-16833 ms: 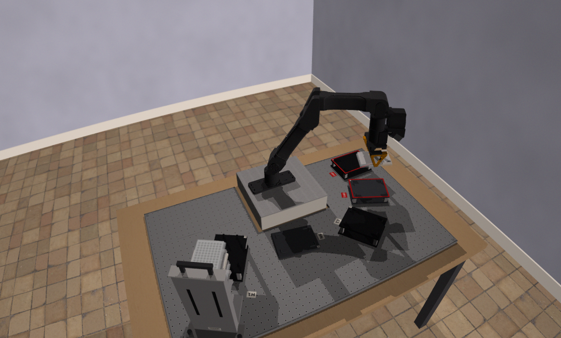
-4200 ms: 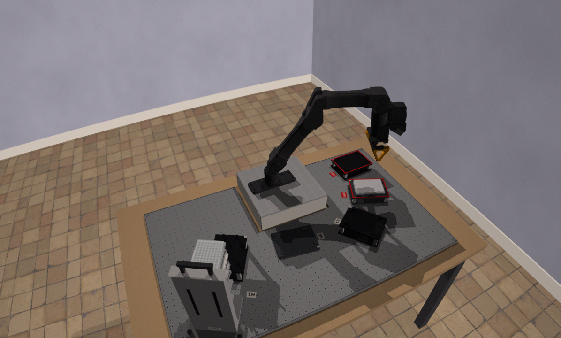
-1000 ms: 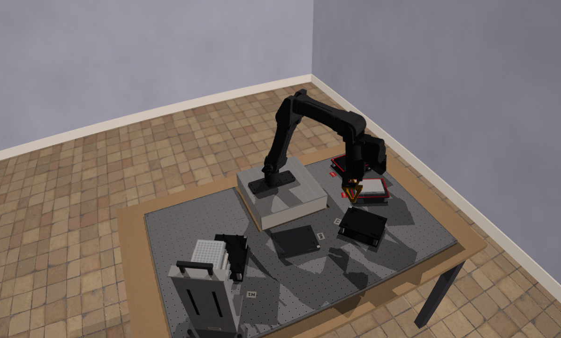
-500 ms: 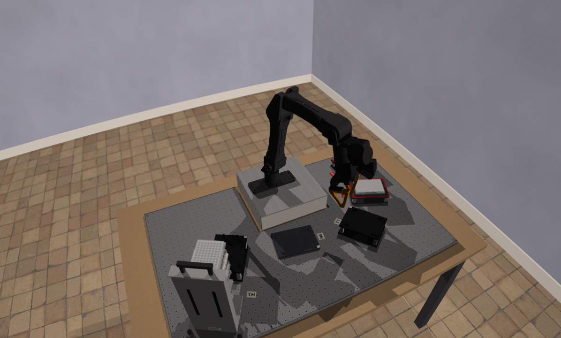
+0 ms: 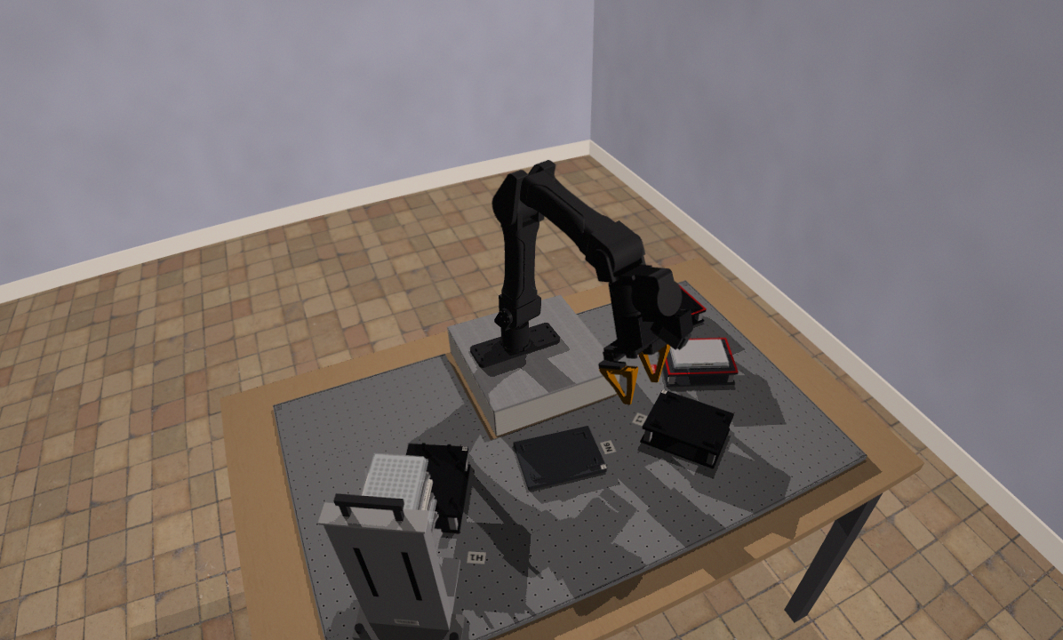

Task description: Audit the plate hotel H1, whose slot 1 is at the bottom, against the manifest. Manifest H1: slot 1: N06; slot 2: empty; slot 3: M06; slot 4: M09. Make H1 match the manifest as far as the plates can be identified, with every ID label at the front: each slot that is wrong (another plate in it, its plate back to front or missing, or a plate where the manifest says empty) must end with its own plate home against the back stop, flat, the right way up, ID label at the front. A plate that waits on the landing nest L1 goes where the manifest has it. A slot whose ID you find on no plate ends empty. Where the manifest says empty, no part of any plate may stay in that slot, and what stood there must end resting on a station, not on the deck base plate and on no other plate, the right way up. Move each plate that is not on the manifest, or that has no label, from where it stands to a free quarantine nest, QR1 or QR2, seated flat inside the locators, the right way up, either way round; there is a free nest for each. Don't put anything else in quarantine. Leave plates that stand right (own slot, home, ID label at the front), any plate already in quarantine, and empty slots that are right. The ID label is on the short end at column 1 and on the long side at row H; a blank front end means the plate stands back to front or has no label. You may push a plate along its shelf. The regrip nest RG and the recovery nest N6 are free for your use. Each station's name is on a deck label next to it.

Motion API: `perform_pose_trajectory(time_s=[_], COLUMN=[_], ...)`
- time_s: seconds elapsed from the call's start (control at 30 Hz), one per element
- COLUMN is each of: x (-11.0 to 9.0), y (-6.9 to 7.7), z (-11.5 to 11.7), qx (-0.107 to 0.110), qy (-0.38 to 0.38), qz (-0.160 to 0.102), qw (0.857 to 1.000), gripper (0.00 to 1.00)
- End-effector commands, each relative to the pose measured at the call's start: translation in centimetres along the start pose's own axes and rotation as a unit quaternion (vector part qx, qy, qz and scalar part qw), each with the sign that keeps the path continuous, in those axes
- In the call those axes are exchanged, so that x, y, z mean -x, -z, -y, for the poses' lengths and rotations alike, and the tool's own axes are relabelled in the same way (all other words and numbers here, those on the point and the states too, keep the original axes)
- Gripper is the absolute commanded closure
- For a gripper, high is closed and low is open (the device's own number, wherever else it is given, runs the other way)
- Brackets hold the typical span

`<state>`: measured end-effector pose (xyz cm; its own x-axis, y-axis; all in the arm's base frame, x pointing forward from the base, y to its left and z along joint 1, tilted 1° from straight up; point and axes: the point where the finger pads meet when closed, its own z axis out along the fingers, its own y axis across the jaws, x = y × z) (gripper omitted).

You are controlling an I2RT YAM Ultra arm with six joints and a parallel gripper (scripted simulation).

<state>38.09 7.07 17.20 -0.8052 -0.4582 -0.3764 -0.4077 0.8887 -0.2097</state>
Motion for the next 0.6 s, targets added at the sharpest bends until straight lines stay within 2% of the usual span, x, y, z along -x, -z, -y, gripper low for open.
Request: perform_pose_trajectory(time_s=[0.0,0.27,0.33,0.57], x=[1.1,0.6,0.9,0.9], y=[0.9,0.6,0.6,0.6], z=[1.6,4.1,3.3,3.3], qx=[-0.025,-0.054,-0.056,-0.073], qy=[-0.033,-0.085,-0.090,-0.123], qz=[0.047,0.075,0.084,0.102], qw=[0.998,0.992,0.991,0.984], gripper=[0.00,0.00,0.00,0.00])
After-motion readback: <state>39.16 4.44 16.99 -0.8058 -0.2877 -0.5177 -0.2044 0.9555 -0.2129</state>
